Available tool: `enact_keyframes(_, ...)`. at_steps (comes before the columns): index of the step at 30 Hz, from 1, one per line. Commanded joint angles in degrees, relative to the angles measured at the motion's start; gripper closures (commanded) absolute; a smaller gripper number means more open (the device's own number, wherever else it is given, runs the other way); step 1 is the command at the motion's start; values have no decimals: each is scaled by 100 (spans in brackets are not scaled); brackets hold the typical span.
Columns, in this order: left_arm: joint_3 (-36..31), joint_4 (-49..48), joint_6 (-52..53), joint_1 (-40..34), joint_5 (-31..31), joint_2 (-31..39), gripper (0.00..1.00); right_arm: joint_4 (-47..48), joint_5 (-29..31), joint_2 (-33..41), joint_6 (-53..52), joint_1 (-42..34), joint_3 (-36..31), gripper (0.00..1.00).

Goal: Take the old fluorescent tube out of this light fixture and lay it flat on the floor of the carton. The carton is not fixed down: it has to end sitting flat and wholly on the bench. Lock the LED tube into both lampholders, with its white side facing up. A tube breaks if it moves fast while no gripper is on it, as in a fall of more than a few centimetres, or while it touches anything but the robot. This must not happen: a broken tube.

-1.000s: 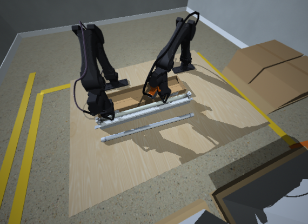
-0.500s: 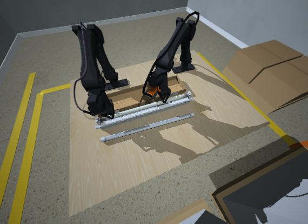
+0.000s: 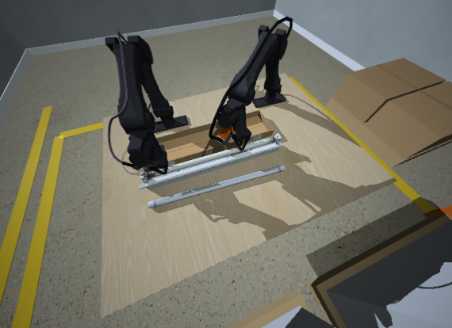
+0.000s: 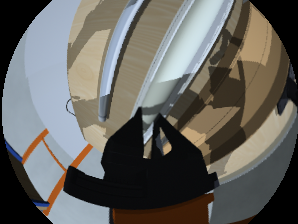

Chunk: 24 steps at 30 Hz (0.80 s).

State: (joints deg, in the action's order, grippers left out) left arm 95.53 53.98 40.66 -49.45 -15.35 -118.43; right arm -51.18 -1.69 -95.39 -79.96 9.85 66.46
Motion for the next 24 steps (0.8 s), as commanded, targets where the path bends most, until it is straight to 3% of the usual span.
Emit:
enact_keyframes(1,183,-88,-1,17,-44,162,89,-104,63,86,-46,53,43,89)
enact_keyframes(24,-111,-203,-50,-88,-137,250,89,141,-30,207,-57,-44,-190,89)
